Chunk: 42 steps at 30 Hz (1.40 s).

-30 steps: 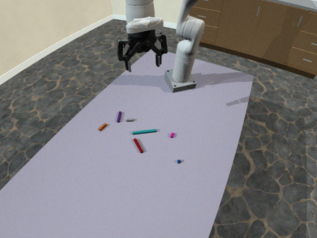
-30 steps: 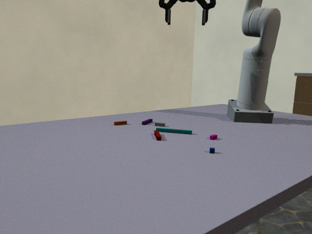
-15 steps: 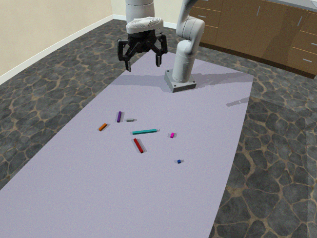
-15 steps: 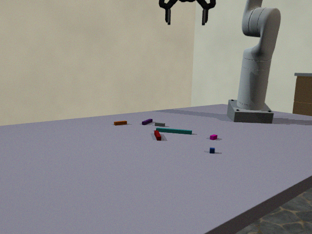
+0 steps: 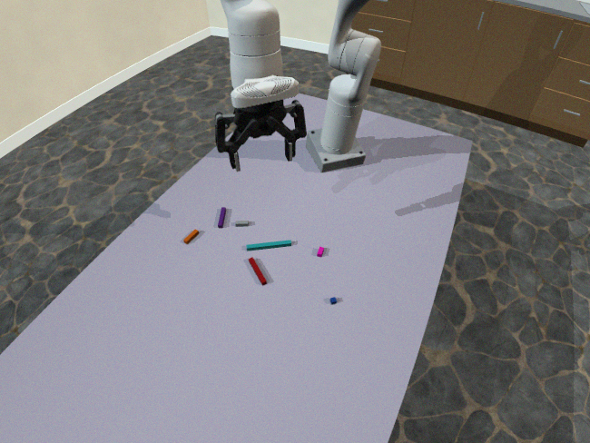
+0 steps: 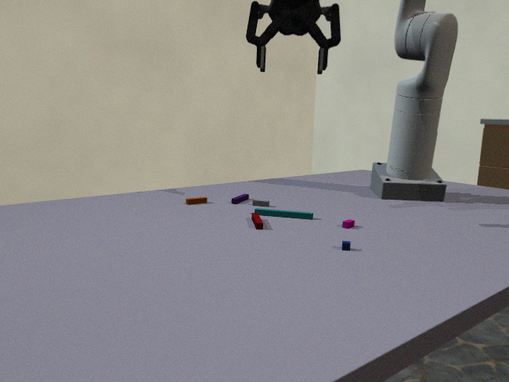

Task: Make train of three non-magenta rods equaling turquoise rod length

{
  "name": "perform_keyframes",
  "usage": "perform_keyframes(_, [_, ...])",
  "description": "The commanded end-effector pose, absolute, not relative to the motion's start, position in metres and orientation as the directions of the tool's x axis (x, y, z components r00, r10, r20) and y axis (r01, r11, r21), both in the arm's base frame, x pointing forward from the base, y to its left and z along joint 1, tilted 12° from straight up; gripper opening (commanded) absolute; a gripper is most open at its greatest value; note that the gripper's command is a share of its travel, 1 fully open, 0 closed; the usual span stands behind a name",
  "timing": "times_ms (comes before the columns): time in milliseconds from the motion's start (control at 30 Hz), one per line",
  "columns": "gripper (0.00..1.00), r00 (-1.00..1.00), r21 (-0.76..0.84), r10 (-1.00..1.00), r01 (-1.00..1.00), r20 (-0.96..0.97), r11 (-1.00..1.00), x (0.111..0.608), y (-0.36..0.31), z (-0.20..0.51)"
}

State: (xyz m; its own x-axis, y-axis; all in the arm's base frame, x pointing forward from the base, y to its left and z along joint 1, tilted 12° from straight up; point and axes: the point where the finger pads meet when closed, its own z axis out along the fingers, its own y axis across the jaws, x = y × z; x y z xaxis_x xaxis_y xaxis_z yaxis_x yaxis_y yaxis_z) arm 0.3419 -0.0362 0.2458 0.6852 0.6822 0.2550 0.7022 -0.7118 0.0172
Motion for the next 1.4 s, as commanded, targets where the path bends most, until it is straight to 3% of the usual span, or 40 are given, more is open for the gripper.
perform_keyframes(0, [1.00,0.694,-0.010,0.683,0.703,0.228,-0.711,0.350,-0.032,0.209])
perform_keyframes(233, [1.00,0.703,-0.003,0.678,0.695,0.215,-0.719,0.363,-0.031,0.164])
perform_keyframes(1367, [1.00,0.703,-0.003,0.678,0.694,0.214,-0.720,0.363,-0.031,0.163])
